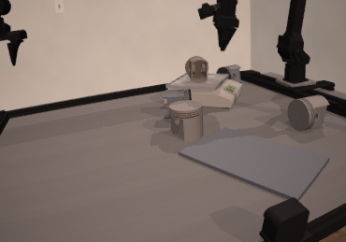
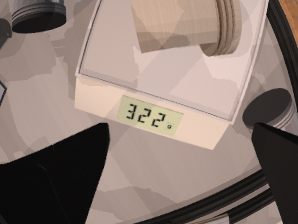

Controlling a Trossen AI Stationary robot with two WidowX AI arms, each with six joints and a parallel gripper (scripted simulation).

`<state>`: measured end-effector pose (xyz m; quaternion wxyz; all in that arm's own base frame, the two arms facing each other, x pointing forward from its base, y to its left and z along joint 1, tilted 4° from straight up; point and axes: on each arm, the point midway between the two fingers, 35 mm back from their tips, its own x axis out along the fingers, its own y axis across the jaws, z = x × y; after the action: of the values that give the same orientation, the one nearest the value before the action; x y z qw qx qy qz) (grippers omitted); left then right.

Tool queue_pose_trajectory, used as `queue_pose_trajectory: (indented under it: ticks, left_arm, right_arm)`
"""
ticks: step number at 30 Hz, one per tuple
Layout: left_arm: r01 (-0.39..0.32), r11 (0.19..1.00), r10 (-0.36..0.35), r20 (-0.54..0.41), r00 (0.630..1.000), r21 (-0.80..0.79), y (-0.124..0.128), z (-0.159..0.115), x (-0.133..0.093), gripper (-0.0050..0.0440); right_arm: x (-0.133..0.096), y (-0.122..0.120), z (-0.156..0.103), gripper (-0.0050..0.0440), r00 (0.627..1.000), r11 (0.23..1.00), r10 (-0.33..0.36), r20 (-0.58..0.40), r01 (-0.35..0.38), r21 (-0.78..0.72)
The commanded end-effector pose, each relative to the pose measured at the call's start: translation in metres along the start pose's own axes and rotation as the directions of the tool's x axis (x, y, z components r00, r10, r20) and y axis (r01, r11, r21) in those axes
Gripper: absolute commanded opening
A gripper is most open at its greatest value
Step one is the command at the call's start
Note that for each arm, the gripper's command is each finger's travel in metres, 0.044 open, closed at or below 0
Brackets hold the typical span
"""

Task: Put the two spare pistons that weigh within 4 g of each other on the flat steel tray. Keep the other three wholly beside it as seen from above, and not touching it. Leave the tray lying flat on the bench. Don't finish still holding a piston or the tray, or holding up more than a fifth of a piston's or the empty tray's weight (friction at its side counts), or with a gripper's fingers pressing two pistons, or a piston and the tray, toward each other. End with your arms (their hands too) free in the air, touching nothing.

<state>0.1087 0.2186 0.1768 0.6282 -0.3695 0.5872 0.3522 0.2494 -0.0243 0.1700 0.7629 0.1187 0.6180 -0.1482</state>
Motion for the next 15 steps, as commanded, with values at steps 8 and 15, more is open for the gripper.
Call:
queue_pose_trajectory:
  ticks: [8, 15]
  left_arm:
    - [0.003, 1.0, -0.003, -0.001, 1.0, 0.002, 0.0, 0.0, 0.0, 0.044]
    - [0.003, 1.0, -0.003, -0.001, 1.0, 0.002, 0.0, 0.0, 0.0, 0.044]
  right_arm:
    - [0.016, 0.018, -0.046, 0.0378, 0.987, 0.977, -0.055, 0.15, 0.023, 0.211]
    - [0.019, 0.021, -0.054, 0.0378, 0.972, 0.95, -0.093, 0.215, 0.022, 0.312]
